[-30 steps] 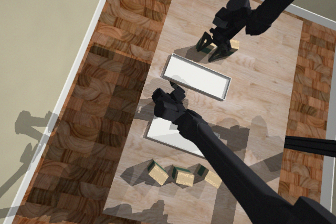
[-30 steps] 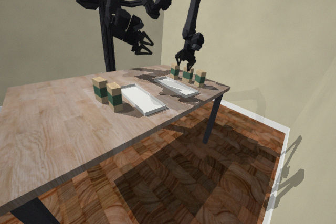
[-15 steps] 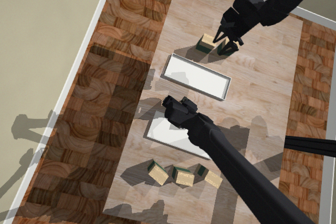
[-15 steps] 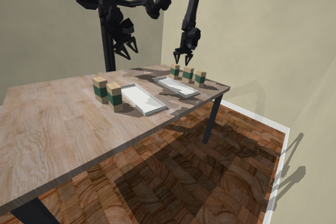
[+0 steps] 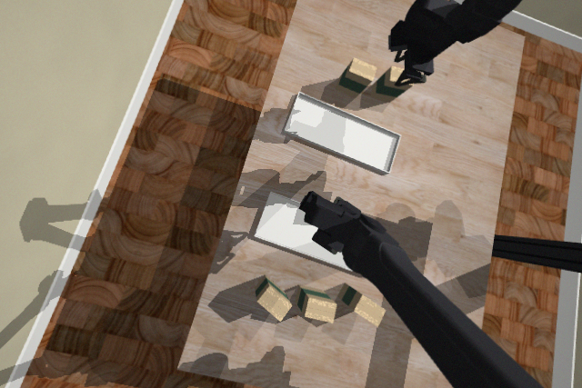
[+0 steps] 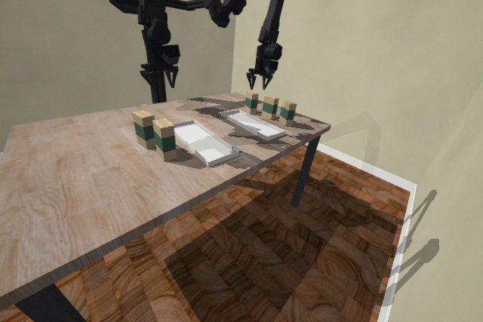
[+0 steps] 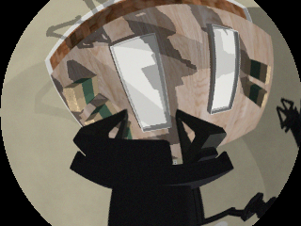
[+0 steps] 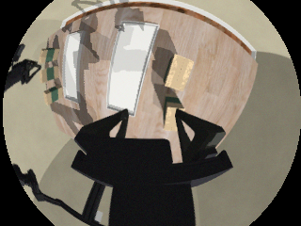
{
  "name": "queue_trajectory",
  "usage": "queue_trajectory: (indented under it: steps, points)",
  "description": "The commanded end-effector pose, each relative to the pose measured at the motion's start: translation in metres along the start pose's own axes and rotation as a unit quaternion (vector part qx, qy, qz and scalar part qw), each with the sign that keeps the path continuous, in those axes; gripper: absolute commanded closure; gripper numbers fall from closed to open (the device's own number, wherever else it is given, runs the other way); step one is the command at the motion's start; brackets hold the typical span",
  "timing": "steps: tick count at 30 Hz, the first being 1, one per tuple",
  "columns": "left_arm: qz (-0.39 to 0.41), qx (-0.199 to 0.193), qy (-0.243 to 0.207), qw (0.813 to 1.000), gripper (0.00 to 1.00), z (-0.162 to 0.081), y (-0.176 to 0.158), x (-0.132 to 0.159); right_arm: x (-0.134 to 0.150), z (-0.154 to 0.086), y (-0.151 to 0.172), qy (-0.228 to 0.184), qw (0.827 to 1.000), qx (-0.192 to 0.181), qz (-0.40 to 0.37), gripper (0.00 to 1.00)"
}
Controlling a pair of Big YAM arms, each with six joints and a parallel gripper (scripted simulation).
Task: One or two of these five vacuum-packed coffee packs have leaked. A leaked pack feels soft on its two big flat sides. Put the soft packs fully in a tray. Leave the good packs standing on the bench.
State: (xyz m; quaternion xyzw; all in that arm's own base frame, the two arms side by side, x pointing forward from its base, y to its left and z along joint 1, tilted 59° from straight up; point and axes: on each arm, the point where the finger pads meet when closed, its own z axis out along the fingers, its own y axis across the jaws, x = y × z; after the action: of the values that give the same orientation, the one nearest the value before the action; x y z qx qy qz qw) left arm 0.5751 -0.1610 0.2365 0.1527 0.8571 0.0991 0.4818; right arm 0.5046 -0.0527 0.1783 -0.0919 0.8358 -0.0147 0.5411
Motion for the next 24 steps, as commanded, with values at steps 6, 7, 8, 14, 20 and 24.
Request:
queue_trajectory:
  steps: [6, 7, 8, 14, 20, 24]
  points:
    - [-0.001, -0.011, -0.01, 1.0, 0.22, -0.002, 0.042, 0.053, 0.061, 0.015, -0.036, 0.073, 0.996, 0.047, 0.027, 0.22]
    - [-0.001, -0.011, -0.01, 1.0, 0.22, -0.001, 0.046, 0.061, 0.068, 0.017, -0.041, 0.073, 0.996, 0.047, 0.027, 0.22]
    - [-0.001, -0.011, -0.01, 1.0, 0.22, -0.001, 0.049, 0.068, 0.075, 0.019, -0.046, 0.074, 0.996, 0.047, 0.027, 0.22]
    - [0.001, -0.011, -0.007, 1.0, 0.22, 0.002, 0.062, 0.101, 0.086, 0.028, -0.067, 0.064, 0.996, 0.05, 0.025, 0.22]
    - [0.004, -0.005, 0.011, 1.0, 0.22, 0.013, 0.077, 0.163, 0.068, 0.024, -0.057, 0.048, 0.998, 0.044, 0.014, 0.22]
    - [0.004, -0.004, 0.013, 1.0, 0.22, 0.014, 0.091, 0.195, 0.085, 0.024, -0.059, 0.067, 0.996, 0.045, 0.028, 0.22]
